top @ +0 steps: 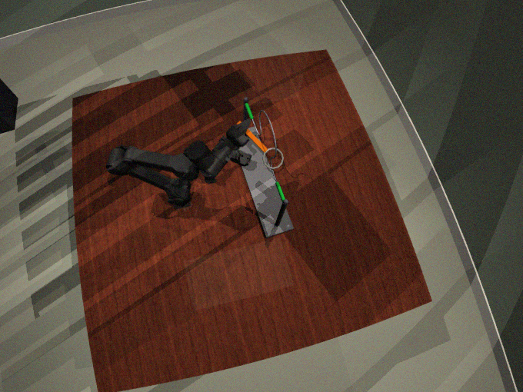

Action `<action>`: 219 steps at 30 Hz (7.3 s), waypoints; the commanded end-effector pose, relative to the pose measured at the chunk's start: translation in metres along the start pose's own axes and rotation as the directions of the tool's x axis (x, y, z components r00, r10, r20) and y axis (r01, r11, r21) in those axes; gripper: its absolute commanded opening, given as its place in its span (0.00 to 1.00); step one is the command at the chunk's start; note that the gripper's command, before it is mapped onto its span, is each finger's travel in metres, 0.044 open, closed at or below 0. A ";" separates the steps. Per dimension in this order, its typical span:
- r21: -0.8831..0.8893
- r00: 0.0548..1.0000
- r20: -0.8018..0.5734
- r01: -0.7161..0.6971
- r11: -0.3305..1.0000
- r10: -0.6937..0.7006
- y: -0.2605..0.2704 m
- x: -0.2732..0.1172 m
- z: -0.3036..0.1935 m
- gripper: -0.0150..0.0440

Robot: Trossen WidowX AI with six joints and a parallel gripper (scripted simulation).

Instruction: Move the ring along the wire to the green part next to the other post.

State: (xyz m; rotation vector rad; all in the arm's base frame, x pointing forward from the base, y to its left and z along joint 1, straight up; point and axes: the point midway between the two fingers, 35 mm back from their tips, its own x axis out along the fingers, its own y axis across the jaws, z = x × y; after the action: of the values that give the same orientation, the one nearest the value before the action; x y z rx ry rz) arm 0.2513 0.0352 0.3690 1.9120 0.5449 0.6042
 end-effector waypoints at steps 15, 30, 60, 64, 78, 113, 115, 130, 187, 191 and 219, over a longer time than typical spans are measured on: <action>-0.111 0.996 0.011 0.086 0.990 -0.085 0.002 0.000 -0.001 0.00; -0.230 0.984 0.041 0.179 0.956 -0.175 -0.003 0.000 -0.001 0.00; -0.438 0.938 0.129 0.345 0.830 -0.322 -0.013 -0.001 0.003 0.00; -0.463 0.930 0.144 0.366 0.807 -0.339 -0.015 -0.002 0.004 0.00; -0.546 0.898 0.199 0.435 0.716 -0.393 -0.019 -0.003 0.006 0.00; -0.721 0.767 0.404 0.602 0.343 -0.498 -0.030 -0.010 0.018 0.00; -0.727 0.759 0.417 0.609 0.317 -0.500 -0.030 -0.011 0.019 0.00; -0.751 0.691 0.517 0.649 0.119 -0.505 -0.033 -0.015 0.025 0.00; -0.545 0.456 0.833 0.585 -0.601 -0.311 -0.027 -0.033 0.049 0.00; -0.514 0.444 0.849 0.568 -0.642 -0.287 -0.026 -0.034 0.050 0.00; -0.258 0.374 0.922 0.412 -0.874 -0.095 -0.015 -0.040 0.058 0.00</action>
State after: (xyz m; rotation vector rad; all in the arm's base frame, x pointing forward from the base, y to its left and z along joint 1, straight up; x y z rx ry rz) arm 0.2550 -0.0221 0.3270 -0.6181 0.4992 -0.2332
